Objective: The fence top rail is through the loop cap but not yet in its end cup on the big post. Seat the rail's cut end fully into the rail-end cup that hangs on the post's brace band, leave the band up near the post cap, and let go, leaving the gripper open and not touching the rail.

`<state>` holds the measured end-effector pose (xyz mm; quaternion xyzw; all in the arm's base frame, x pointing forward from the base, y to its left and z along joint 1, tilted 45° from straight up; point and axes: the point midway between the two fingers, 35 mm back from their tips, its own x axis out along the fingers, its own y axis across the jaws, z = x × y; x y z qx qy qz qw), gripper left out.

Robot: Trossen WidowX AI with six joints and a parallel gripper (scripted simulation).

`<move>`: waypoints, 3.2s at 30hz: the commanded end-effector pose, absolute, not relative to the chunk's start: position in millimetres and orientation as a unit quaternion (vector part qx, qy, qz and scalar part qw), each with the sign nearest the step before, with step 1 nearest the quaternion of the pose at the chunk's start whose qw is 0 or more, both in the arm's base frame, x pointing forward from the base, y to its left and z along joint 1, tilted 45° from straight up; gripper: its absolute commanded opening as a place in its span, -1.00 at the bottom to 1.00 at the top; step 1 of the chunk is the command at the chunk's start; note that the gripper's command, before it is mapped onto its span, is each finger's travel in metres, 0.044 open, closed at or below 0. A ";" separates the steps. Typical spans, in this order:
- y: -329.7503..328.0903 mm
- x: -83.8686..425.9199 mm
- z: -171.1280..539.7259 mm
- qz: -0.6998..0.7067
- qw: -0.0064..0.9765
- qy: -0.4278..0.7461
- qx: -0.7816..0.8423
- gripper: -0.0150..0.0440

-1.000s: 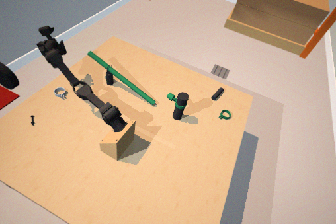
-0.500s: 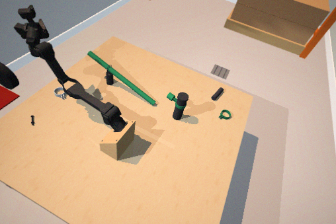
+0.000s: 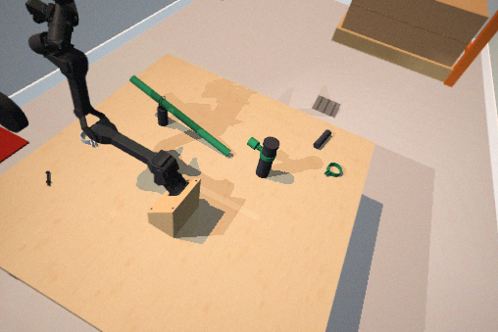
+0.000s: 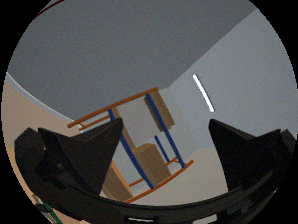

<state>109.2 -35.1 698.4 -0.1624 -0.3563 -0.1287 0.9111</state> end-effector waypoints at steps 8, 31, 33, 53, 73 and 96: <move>-165.3 172.1 619.7 -0.138 0.962 -0.236 -0.021 1.00; -204.8 299.7 452.0 -0.037 0.988 -0.022 0.149 1.00; -203.1 305.7 441.3 -0.029 0.987 -0.007 0.157 1.00; -96.3 346.1 175.1 0.190 0.871 0.366 0.266 1.00; -92.5 337.8 95.9 0.313 0.866 0.381 0.086 1.00; -150.0 337.5 14.6 0.416 0.817 0.273 -0.292 1.00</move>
